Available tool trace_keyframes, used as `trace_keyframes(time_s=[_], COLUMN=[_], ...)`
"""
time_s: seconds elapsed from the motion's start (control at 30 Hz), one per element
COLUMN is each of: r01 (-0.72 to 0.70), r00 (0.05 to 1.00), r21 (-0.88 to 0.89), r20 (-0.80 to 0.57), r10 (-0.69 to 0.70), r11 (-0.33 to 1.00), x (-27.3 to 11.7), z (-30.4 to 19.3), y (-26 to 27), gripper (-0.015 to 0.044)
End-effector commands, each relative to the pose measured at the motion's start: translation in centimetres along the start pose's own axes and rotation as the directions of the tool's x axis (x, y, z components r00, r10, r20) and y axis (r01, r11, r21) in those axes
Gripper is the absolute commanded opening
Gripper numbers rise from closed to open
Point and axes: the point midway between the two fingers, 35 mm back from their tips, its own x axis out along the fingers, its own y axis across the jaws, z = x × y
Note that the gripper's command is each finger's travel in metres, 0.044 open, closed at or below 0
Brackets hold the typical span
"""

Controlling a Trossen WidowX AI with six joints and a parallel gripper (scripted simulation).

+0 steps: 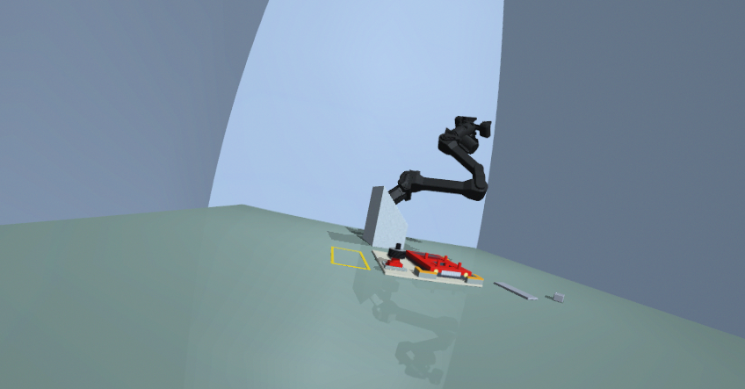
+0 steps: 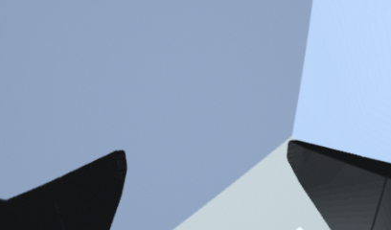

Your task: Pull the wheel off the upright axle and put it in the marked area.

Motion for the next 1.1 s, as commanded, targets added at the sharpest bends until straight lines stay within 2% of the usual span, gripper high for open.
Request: trace_keyframes(time_s=[0.0, 0.1, 0.3, 0.47, 0.63, 0.8, 1.07], r01=[0.005, 0.071, 0.219, 0.291, 0.344, 0.393, 0.429], r00=[1.000, 0.996, 0.950, 0.894, 0.828, 0.791, 0.701], r21=[0.000, -0.008, -0.036, -0.021, -0.015, 0.078, 0.044], r20=[-0.004, -0.059, -0.220, -0.350, -0.467, -0.537, -0.646], r10=[-0.005, -0.072, -0.222, -0.280, -0.310, -0.293, -0.302], r11=[1.000, 0.997, 0.975, 0.956, 0.939, 0.916, 0.902], x=[0.0, 0.0, -0.8, -2.3, -4.0, -5.4, -7.9], z=[-0.1, -1.9, -7.0, -11.2, -15.0, -17.9, -22.1], y=[-0.2, -2.2, -6.9, -8.8, -9.9, -9.7, -9.7], gripper=[0.0374, 0.0300, 0.0300, 0.0300, 0.0300, 0.0300, 0.0300])
